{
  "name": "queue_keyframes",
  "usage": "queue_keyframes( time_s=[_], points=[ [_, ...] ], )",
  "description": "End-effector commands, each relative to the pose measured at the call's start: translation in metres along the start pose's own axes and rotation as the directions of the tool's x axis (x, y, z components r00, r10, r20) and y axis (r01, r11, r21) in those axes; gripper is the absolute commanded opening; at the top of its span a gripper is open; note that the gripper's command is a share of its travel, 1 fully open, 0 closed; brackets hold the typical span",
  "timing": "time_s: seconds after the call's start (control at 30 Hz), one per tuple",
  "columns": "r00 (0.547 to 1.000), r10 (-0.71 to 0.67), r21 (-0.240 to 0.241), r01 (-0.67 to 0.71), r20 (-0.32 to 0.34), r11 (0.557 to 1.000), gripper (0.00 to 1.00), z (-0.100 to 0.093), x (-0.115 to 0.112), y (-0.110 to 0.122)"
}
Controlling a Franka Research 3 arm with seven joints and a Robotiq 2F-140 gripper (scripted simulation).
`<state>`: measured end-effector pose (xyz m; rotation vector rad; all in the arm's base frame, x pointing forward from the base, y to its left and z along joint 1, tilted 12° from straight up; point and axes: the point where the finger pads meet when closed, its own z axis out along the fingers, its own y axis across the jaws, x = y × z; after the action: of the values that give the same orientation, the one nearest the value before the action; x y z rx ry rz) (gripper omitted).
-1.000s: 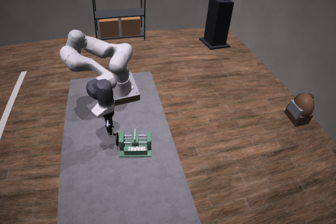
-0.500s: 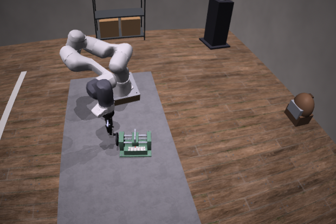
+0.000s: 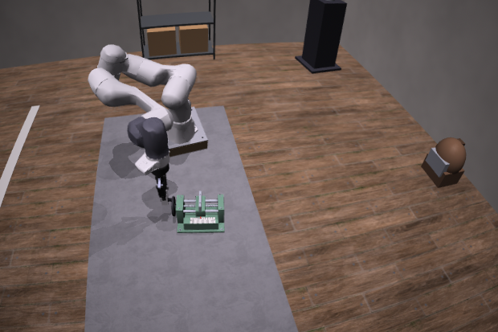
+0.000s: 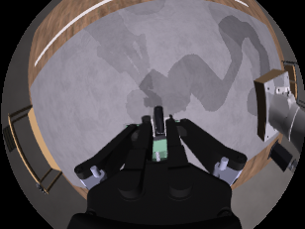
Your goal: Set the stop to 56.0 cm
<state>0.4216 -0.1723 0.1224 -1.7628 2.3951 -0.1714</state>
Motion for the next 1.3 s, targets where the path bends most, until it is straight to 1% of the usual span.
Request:
queue_keyframes(
  time_s=[0.0, 0.83, 1.27],
  points=[
    [1.000, 0.000, 0.013, 0.000, 0.005, 1.000, 0.04, -0.002, -0.001, -0.007],
    [1.000, 0.000, 0.013, 0.000, 0.005, 1.000, 0.04, -0.002, -0.001, -0.023],
    [1.000, 0.000, 0.013, 0.000, 0.005, 1.000, 0.04, 0.007, -0.001, -0.036]
  ],
)
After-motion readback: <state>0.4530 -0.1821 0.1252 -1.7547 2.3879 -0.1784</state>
